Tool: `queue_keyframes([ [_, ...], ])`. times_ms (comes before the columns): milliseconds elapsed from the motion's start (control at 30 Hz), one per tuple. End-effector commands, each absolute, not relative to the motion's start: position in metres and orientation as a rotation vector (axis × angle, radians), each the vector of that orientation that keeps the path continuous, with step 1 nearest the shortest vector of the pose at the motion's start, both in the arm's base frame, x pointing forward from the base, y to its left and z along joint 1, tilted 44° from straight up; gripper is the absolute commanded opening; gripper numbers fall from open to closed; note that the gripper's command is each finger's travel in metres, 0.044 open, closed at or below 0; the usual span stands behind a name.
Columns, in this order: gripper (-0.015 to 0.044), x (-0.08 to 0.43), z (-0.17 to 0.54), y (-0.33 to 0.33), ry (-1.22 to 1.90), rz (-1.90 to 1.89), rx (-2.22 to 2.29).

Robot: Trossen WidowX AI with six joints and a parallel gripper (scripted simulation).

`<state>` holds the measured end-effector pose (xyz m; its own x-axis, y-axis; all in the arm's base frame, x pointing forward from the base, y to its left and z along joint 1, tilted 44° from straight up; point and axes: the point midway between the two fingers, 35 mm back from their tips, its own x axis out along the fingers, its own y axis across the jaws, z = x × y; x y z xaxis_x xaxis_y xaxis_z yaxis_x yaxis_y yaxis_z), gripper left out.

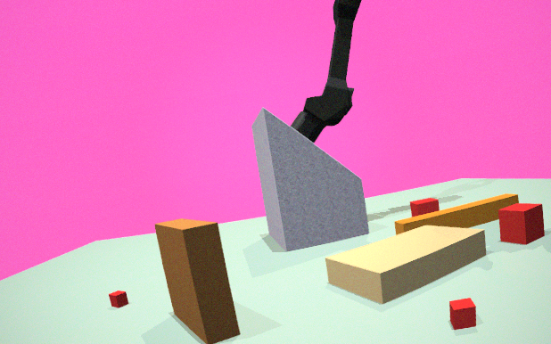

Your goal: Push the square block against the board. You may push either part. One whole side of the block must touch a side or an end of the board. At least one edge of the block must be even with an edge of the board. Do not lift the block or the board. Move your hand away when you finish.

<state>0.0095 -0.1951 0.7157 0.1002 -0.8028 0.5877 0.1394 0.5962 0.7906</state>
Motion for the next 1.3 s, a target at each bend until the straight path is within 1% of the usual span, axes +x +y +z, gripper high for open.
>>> queue_keyframes([
  [0,0.0374,0.009,0.716,-0.195,-1.29,-0.773,0.646],
  [200,0.0216,0.007,0.72,-0.186,-1.306,-0.761,0.623],
  [467,0.0006,-0.001,0.737,-0.148,-1.377,-0.715,0.519],
  [700,0.0,-0.004,0.753,-0.108,-1.446,-0.672,0.407],
  [867,0.0,-0.005,0.756,-0.093,-1.455,-0.679,0.319],
  [1267,0.0,0.007,0.772,-0.025,-1.53,-0.568,0.119],
])
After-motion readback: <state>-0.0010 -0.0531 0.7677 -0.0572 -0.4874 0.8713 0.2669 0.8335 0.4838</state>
